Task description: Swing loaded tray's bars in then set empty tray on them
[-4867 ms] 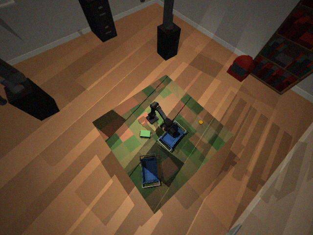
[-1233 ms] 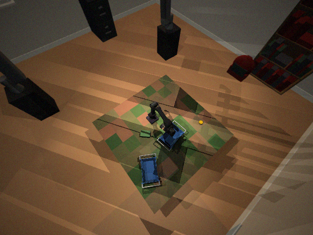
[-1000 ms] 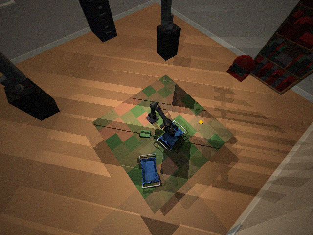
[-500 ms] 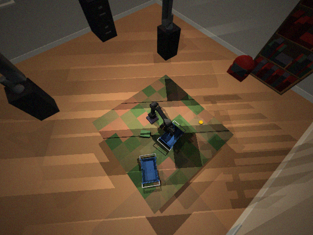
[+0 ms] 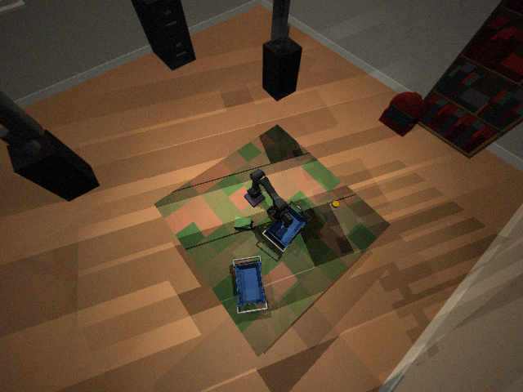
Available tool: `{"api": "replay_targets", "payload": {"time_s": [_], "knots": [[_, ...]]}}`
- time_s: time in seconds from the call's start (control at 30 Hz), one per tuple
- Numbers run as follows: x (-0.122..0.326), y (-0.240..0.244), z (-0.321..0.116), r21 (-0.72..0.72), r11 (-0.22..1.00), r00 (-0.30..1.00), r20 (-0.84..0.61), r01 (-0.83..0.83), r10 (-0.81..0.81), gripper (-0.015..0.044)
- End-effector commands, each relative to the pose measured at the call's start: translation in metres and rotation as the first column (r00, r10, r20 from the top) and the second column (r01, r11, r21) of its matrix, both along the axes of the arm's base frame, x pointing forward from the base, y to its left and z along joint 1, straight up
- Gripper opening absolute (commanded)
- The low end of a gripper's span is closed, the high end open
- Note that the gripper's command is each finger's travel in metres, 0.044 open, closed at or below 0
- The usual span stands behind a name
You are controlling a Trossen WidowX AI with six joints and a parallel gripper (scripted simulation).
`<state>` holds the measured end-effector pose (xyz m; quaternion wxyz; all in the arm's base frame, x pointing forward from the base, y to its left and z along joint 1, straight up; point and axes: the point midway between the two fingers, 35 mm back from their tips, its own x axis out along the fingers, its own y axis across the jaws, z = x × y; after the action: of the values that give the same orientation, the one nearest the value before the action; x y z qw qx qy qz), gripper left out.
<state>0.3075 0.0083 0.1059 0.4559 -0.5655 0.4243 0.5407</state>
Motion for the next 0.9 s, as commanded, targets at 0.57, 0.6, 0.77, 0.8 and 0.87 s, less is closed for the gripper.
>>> {"api": "replay_targets", "payload": {"time_s": [0.57,0.6,0.77,0.8,0.87], "knots": [[-0.007,-0.003,-0.013,-0.011,1.0,1.0,-0.029,-0.002,0.002,0.0],[-0.008,-0.003,-0.014,-0.011,1.0,1.0,-0.03,-0.002,0.002,0.0],[-0.008,-0.003,-0.014,-0.011,1.0,1.0,-0.03,-0.002,0.002,0.0],[-0.008,-0.003,-0.014,-0.011,1.0,1.0,-0.03,-0.002,0.002,0.0],[-0.008,-0.003,-0.014,-0.011,1.0,1.0,-0.03,-0.002,0.002,0.0]]}}
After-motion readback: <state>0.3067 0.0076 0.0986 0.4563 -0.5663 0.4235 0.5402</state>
